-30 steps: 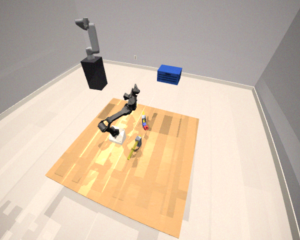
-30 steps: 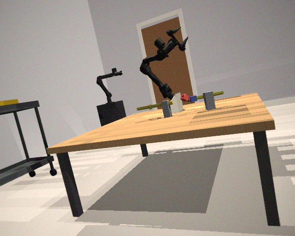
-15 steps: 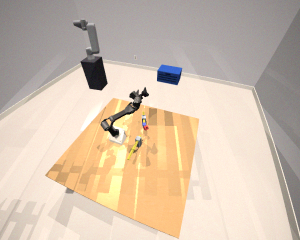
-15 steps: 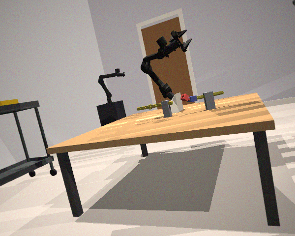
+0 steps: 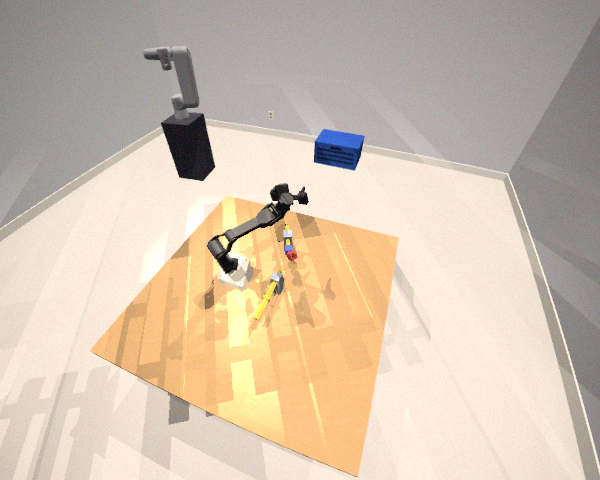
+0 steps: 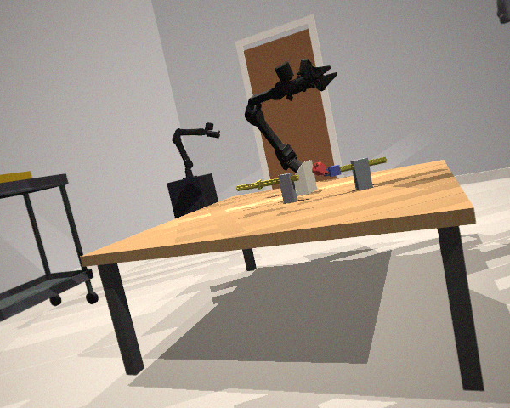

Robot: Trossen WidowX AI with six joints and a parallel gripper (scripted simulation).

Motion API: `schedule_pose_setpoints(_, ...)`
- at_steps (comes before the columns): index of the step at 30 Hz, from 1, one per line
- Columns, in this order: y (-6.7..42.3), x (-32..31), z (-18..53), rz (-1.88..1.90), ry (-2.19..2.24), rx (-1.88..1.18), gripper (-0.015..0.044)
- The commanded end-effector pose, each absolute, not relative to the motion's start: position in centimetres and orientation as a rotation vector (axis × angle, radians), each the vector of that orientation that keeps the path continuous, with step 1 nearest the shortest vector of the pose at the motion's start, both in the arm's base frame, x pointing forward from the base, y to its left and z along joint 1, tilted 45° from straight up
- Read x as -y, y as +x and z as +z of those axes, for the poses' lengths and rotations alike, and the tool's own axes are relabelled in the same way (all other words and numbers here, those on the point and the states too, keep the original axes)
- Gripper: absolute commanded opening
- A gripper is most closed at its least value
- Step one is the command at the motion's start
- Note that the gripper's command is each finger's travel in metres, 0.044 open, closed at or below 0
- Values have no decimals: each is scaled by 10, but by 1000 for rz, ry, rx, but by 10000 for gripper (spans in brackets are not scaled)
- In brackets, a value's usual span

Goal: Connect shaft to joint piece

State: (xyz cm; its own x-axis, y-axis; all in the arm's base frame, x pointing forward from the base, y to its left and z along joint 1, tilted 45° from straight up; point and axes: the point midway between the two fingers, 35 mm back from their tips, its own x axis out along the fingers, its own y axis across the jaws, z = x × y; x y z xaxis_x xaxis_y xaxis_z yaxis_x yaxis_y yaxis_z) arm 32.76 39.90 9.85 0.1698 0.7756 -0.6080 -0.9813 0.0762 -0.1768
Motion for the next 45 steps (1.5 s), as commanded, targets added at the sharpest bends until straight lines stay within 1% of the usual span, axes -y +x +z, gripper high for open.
schedule_pose_setpoints(1, 337, -391, 88, 1303, -600, -514, 440)
schedule_pose_setpoints(24, 371, -316, 22, 744, -462, -1143, 440)
schedule_pose_setpoints(35, 377, -268, 2, 398, -426, -1356, 440)
schedule_pose_setpoints(45, 377, -221, -5, 51, -421, -1483, 440)
